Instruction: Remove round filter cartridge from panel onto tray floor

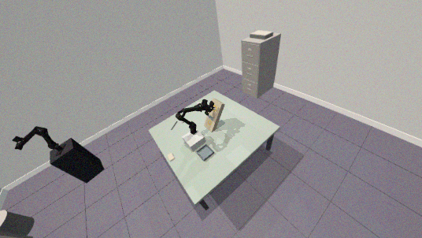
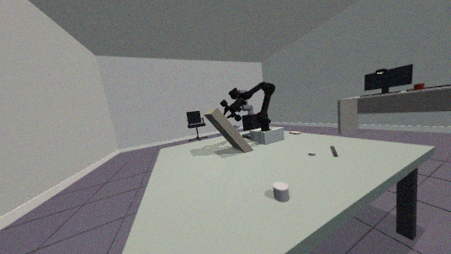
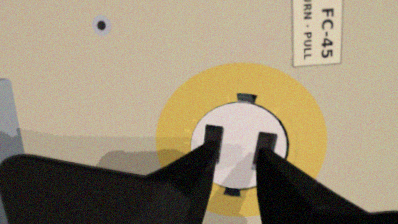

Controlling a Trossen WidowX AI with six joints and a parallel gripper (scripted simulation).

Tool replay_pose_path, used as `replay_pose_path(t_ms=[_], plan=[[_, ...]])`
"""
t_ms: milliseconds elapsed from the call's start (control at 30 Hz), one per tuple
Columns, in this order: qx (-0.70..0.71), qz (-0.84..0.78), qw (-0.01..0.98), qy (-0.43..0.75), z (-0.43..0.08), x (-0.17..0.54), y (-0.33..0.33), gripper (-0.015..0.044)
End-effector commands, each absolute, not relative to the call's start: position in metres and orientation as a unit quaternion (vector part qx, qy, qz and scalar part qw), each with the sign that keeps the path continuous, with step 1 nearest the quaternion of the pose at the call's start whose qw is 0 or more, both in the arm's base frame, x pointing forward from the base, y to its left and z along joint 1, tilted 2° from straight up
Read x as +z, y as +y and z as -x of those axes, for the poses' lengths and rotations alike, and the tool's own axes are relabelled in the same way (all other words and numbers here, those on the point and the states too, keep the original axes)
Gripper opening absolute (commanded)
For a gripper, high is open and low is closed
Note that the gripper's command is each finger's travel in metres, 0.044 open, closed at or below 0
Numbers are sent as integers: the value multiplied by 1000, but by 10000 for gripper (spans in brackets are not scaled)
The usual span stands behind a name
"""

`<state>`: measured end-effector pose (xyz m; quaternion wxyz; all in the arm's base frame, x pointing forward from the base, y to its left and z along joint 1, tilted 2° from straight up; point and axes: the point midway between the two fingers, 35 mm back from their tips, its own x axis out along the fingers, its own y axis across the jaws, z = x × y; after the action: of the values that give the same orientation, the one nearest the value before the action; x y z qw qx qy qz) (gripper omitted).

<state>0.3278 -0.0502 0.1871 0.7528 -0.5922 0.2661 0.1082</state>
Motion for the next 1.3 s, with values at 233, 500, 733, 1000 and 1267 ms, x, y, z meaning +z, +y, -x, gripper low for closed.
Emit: replay_pose_path(t_ms=[233, 500, 733, 1000, 1267], plan=[[110, 593, 752, 266, -329, 188, -50, 91], [110, 593, 752, 266, -331, 186, -50, 91], [110, 593, 752, 266, -331, 187, -50, 91], [110, 593, 752, 266, -332, 187, -50, 91], [110, 593, 752, 265, -334, 185, -51, 91]])
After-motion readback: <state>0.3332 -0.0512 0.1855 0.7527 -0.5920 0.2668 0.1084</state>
